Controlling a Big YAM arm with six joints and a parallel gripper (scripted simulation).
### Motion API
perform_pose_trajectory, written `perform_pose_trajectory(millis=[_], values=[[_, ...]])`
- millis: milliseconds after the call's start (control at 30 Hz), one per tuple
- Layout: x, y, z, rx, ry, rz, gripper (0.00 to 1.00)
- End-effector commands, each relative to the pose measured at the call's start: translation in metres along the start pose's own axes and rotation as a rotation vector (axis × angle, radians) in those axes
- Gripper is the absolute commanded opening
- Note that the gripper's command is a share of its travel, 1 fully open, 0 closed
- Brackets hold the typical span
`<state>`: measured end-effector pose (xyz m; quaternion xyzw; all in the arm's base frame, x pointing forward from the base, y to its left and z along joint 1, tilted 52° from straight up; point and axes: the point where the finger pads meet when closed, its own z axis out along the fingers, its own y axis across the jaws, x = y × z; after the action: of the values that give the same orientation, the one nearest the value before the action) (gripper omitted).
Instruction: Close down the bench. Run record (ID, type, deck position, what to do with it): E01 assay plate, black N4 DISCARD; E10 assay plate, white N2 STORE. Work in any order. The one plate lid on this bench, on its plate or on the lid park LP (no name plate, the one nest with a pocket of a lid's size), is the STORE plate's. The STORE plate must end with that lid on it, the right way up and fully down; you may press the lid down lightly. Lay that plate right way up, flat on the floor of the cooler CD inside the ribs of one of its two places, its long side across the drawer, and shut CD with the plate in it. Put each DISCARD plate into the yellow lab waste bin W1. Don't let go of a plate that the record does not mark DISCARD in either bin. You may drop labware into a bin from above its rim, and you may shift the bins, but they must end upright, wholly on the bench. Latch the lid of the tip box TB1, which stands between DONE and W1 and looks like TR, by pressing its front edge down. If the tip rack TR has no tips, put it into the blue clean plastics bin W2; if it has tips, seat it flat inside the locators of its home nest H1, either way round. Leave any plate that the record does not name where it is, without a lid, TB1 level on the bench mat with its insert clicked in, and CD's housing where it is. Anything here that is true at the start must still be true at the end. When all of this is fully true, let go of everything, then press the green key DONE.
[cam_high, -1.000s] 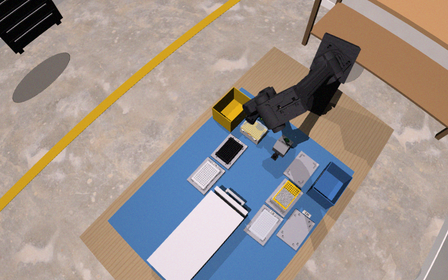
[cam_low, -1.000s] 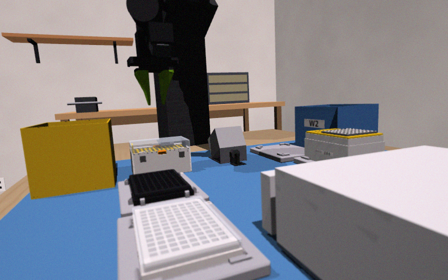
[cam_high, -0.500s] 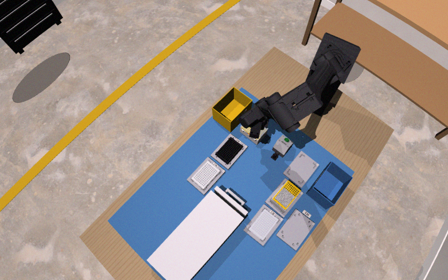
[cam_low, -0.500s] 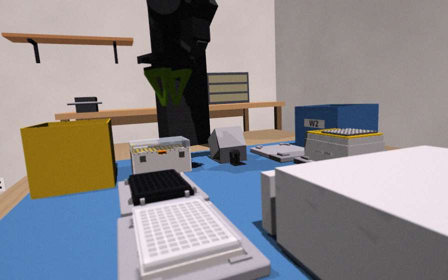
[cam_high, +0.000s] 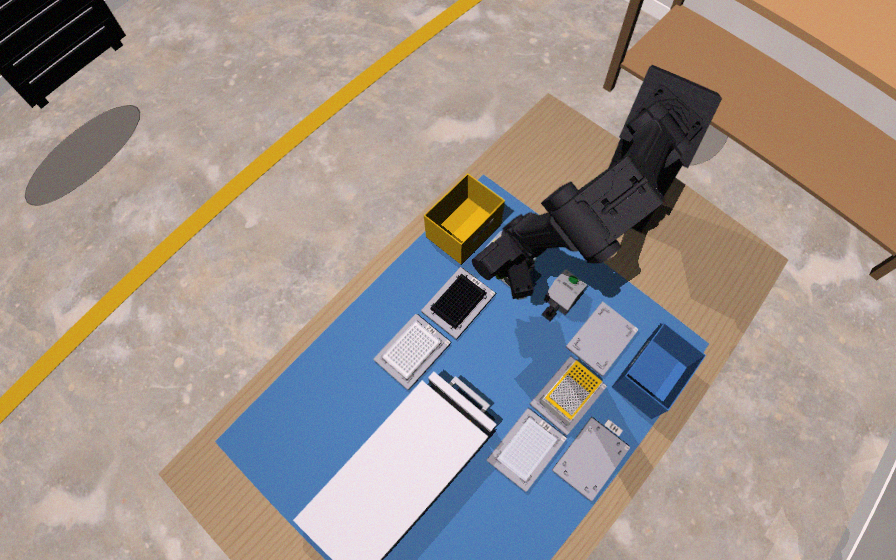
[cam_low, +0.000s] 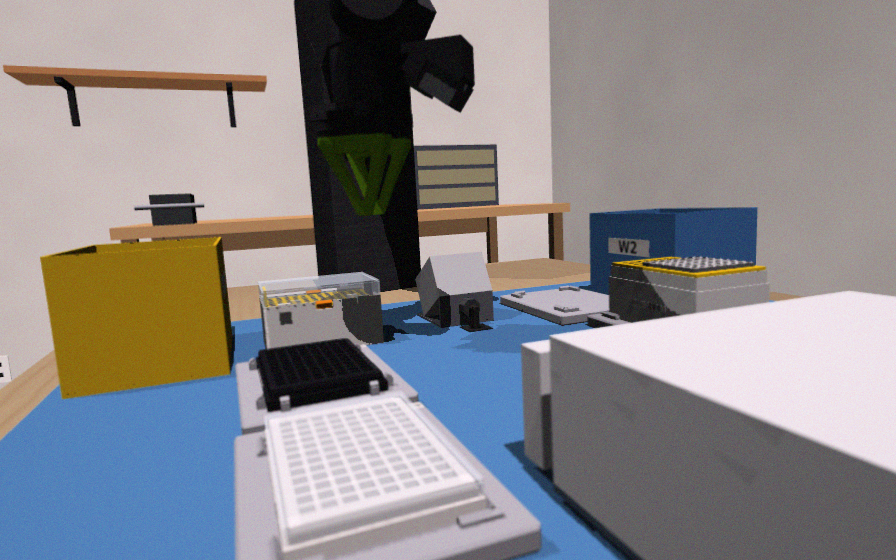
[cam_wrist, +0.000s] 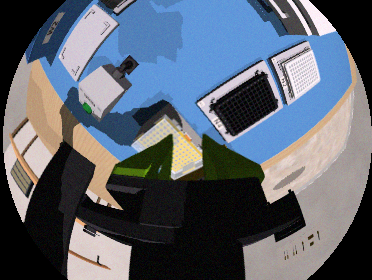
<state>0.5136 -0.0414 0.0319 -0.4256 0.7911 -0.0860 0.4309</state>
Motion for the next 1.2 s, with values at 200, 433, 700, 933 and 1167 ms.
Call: perform_pose_trajectory(millis=[200,433,700,933,1167], values=[[-0.033,-0.021,-0.006,0.014,-0.009,-0.313,0.3],[-0.059,-0.033,-0.004,0.014,-0.011,-0.549,0.3],[-0.081,-0.045,-0.003,0.016,-0.011,-0.684,0.3],[-0.107,-0.06,-0.003,0.019,-0.012,-0.681,0.3],[-0.134,-0.075,-0.002,0.024,-0.015,-0.664,0.3]])
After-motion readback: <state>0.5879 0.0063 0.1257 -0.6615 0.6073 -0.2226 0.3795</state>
